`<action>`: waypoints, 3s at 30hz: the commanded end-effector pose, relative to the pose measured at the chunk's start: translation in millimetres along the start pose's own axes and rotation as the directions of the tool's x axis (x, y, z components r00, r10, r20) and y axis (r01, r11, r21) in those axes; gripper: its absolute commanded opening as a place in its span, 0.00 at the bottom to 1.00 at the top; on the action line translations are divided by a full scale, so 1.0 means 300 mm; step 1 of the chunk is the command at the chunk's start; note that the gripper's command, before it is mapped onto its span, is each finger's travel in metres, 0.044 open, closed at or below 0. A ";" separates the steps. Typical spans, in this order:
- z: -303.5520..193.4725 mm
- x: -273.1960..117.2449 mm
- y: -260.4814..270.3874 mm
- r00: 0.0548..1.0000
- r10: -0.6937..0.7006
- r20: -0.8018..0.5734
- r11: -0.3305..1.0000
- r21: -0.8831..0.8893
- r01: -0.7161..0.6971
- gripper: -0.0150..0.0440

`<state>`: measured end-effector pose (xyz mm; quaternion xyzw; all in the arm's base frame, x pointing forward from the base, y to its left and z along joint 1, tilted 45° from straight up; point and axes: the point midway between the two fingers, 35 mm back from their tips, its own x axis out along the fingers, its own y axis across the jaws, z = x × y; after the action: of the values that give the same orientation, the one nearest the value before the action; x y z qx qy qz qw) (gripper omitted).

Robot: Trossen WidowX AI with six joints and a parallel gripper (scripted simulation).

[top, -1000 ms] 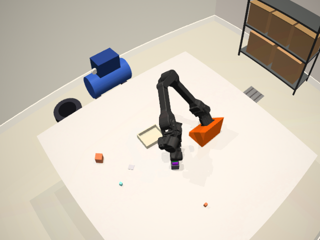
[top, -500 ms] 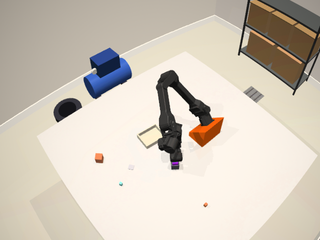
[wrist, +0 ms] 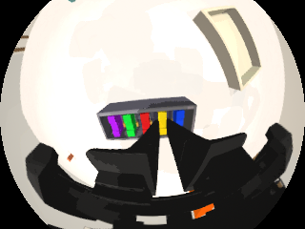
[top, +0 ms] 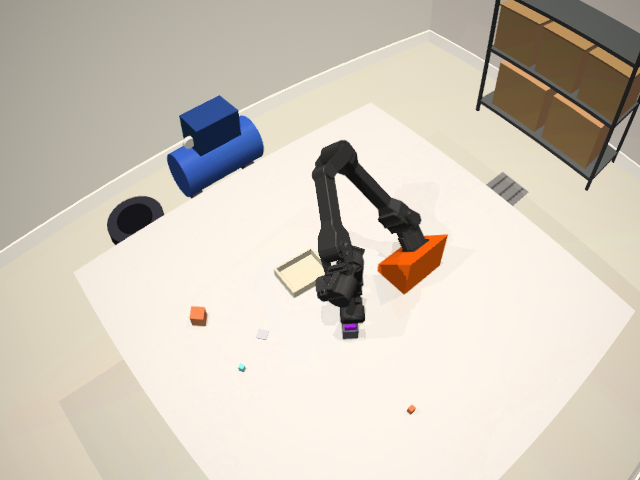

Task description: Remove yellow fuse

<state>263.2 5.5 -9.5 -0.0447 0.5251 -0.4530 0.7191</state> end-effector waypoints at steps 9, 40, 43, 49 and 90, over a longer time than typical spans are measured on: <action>0.001 -0.012 0.001 1.000 0.000 0.000 1.000 0.000 0.000 0.25; 0.001 -0.062 0.003 1.000 0.000 -0.001 1.000 -0.003 0.000 0.25; 0.001 -0.067 0.003 1.000 0.000 -0.001 1.000 -0.003 0.000 0.25; 0.001 -0.077 0.003 1.000 0.000 0.000 1.000 -0.003 0.000 0.25; 0.001 -0.182 0.002 1.000 -0.001 -0.001 1.000 -0.005 0.001 0.25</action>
<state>262.4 40.2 25.4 -0.0493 0.5264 -0.4498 0.7198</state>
